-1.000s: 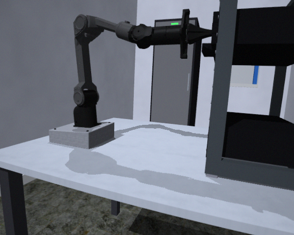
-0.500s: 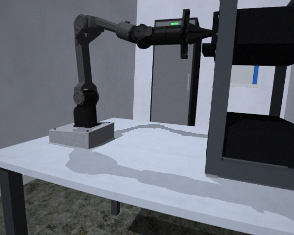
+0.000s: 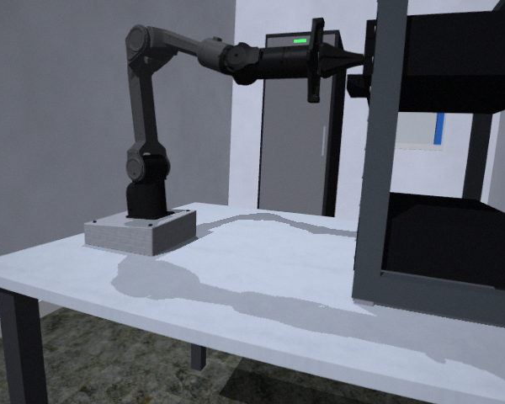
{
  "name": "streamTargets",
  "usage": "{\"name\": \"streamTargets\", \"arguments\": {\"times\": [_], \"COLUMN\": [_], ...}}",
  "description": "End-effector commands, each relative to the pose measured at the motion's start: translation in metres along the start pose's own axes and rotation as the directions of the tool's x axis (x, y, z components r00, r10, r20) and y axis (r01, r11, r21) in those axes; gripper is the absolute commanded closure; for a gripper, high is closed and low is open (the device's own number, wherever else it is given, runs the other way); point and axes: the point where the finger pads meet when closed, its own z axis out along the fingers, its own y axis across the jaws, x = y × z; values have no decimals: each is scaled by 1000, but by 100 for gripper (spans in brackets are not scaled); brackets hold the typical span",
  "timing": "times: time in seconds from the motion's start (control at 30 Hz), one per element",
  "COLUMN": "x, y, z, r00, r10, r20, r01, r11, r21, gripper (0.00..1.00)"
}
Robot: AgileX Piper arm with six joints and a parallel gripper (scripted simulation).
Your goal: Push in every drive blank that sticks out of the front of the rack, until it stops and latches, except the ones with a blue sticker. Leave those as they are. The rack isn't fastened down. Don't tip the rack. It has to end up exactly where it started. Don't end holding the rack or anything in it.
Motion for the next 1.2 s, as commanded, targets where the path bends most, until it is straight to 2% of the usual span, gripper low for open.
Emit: {"name": "streamTargets", "arguments": {"times": [0.0,0.17,0.23,0.37,0.47,1.17], "x": [0,1,1,1,2,2], "y": [-2,-2,-2,-2,-3,-3], "z": [-9,-51,-51,-83,-96,-100], "r00": [1000,1000,1000,1000,1000,1000], "r10": [1,1,1,1,1,1], "r20": [-1,-1,-1,0,0,0], "r01": [-1,-1,-1,-1,-1,-1], "r11": [1000,1000,1000,1000,1000,1000], "r21": [3,3,3,2,2,2], "gripper": [100,100,100,100,100,100]}}
